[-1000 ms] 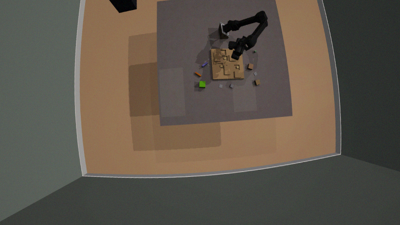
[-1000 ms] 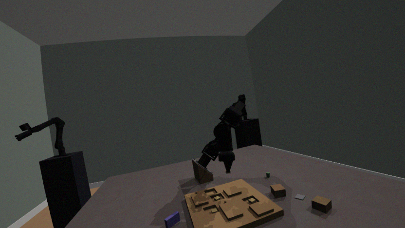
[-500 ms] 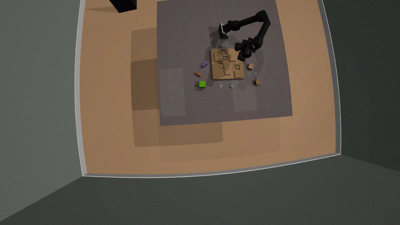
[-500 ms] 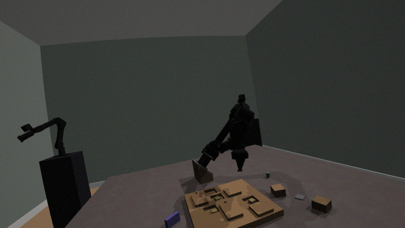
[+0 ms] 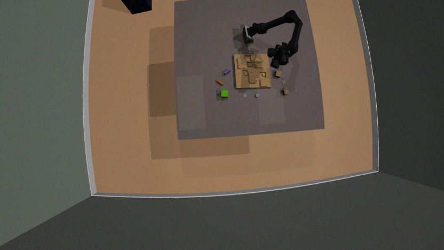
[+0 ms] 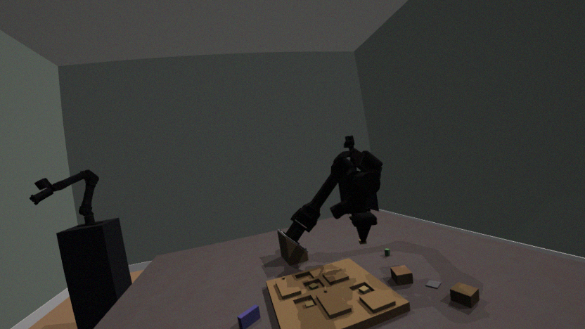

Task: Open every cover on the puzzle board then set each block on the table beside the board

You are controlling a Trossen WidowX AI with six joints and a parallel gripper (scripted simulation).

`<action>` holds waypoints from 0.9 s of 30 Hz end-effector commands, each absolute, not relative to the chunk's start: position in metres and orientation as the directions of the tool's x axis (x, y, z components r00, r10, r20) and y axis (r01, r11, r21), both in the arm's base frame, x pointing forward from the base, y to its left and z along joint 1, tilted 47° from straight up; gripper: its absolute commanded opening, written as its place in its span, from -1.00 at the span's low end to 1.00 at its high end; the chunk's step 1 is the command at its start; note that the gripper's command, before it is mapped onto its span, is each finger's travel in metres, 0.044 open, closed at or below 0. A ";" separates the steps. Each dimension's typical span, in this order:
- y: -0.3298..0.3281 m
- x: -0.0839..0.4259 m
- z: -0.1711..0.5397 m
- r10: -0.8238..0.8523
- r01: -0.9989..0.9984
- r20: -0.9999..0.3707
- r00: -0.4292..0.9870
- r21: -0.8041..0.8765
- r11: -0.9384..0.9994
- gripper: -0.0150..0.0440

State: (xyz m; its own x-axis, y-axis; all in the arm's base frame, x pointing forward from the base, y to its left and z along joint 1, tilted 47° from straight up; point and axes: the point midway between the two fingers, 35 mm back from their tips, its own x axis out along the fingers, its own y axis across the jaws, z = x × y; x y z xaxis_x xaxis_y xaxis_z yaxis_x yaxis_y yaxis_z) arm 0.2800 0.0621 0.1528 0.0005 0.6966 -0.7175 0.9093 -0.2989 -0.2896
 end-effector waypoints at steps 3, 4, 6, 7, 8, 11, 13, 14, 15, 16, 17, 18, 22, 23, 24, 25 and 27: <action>0.081 0.279 0.173 0.708 0.911 -0.706 0.004 -0.290 -0.294 -0.22; 0.084 0.278 0.176 0.710 0.911 -0.704 0.003 -0.290 -0.292 -0.22; 0.089 0.277 0.181 0.713 0.911 -0.701 0.002 -0.292 -0.290 -0.22; 0.091 0.277 0.183 0.715 0.912 -0.700 0.001 -0.293 -0.288 -0.22; 0.094 0.276 0.186 0.716 0.912 -0.698 0.000 -0.294 -0.287 -0.22; 0.101 0.274 0.193 0.721 0.912 -0.693 -0.002 -0.297 -0.282 -0.22; 0.106 0.272 0.198 0.725 0.913 -0.689 -0.004 -0.299 -0.279 -0.22; 0.108 0.271 0.200 0.726 0.913 -0.688 -0.005 -0.300 -0.277 -0.22; 0.109 0.271 0.201 0.727 0.913 -0.687 -0.006 -0.301 -0.277 -0.22; 0.109 0.271 0.202 0.727 0.913 -0.686 -0.006 -0.301 -0.276 -0.22; 0.109 0.271 0.202 0.727 0.913 -0.686 -0.006 -0.301 -0.276 -0.22; 0.109 0.271 0.202 0.727 0.913 -0.686 -0.006 -0.301 -0.276 -0.22; 0.112 0.272 0.199 0.726 0.913 -0.687 -0.006 -0.300 -0.277 -0.22; 0.113 0.272 0.198 0.726 0.913 -0.688 -0.006 -0.300 -0.277 -0.22; 0.114 0.272 0.196 0.726 0.913 -0.688 -0.006 -0.300 -0.277 -0.22; 0.115 0.272 0.195 0.725 0.913 -0.688 -0.006 -0.300 -0.277 -0.22; 0.118 0.273 0.193 0.725 0.913 -0.689 -0.006 -0.299 -0.277 -0.22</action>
State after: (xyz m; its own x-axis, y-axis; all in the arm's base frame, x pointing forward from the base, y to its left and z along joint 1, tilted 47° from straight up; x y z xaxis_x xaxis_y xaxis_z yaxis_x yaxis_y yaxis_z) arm 0.2731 0.1133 0.1970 -0.0032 0.7235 -0.6903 0.9155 -0.2756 -0.2931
